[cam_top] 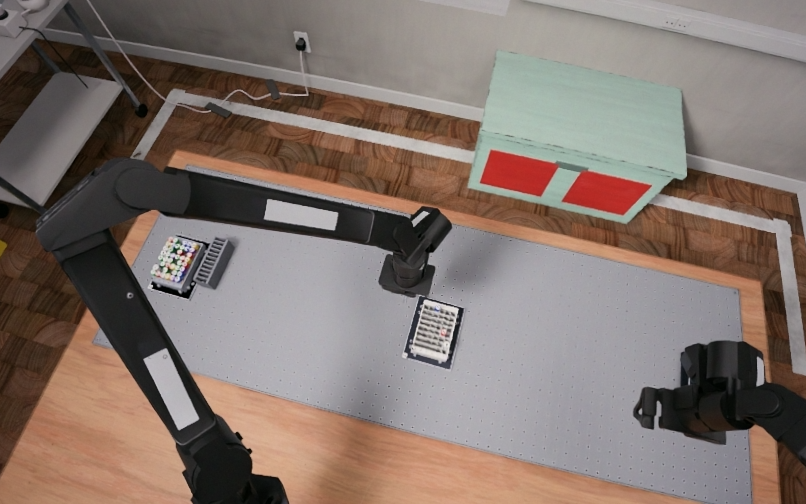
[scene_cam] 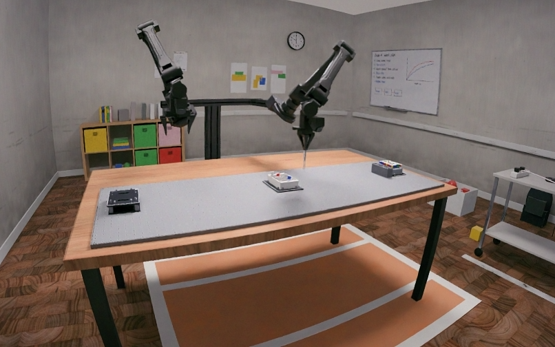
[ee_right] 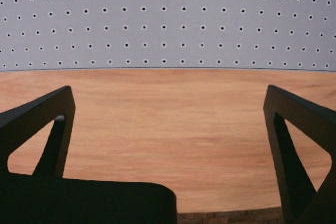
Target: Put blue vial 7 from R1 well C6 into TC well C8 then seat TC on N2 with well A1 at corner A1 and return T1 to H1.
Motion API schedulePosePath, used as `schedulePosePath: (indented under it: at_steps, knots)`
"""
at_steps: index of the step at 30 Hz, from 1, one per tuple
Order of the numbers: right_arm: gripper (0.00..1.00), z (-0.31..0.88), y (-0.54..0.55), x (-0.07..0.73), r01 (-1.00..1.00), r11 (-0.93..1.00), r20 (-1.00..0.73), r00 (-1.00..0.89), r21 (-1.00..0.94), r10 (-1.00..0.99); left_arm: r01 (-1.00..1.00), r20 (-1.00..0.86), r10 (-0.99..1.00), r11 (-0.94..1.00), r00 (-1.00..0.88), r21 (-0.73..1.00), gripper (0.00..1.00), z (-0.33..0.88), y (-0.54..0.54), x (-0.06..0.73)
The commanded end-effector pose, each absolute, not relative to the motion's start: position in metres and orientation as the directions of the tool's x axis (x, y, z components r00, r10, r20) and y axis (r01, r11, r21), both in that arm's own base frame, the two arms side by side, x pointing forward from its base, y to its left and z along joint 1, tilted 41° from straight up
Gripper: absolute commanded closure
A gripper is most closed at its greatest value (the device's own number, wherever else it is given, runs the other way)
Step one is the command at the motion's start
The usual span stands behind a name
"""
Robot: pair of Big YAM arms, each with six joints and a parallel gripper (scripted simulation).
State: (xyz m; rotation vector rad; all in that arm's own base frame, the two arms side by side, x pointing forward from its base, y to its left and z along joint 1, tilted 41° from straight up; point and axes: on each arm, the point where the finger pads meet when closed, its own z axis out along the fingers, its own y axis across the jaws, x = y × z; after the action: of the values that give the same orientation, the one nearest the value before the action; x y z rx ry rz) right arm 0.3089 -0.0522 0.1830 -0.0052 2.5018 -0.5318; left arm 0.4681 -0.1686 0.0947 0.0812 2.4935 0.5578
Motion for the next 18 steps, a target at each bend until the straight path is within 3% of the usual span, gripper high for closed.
schedulePosePath:
  at_steps: [1, 18]
  knots:
    - [0.00, 0.193, -0.051, 0.314, 0.123, 0.922, -0.560, -0.820, -0.367, -0.114, -0.085, -0.545, 0.161, 0.914, -0.823, 0.397, 0.93, 0.106, -0.152, 0.473]
    - [0.00, 0.193, -0.051, 0.314, 0.123, 0.922, -0.560, -0.820, -0.367, -0.114, -0.084, -0.545, 0.161, 0.914, -0.823, 0.398, 0.93, 0.114, -0.129, 0.469]
